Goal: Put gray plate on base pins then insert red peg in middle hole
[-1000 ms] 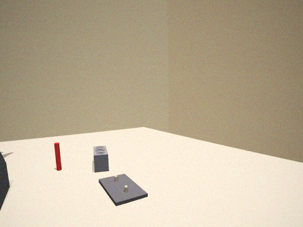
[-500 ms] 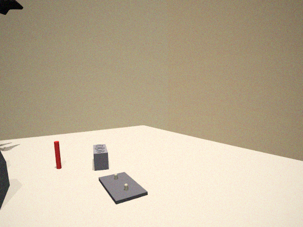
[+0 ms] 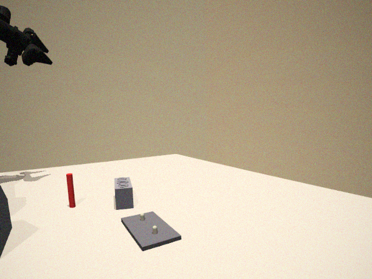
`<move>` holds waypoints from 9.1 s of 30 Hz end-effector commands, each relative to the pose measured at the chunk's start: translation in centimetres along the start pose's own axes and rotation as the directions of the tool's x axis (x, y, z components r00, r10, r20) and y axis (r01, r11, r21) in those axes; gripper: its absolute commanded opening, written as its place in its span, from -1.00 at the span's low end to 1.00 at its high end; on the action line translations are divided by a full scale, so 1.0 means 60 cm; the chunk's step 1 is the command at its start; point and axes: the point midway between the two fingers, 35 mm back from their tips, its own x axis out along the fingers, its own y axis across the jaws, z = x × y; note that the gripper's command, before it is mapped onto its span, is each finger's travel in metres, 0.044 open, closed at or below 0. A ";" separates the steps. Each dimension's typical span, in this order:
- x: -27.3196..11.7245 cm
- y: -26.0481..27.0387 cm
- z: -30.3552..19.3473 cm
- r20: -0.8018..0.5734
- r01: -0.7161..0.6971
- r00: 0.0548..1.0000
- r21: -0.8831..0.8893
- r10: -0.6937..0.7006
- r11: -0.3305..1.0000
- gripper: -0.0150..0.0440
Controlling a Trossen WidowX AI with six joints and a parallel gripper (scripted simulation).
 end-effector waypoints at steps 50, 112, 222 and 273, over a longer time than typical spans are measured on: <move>0.149 0.870 -0.079 0.681 -0.694 0.324 0.642 0.656 -0.325 1.00; 0.194 0.951 0.002 0.683 -0.694 0.325 0.642 0.654 -0.325 0.11; 0.057 1.042 -0.194 0.678 -0.801 0.321 0.566 0.661 -0.192 -0.49; 0.039 1.108 -0.180 0.678 -0.823 0.322 0.545 0.660 -0.159 -0.49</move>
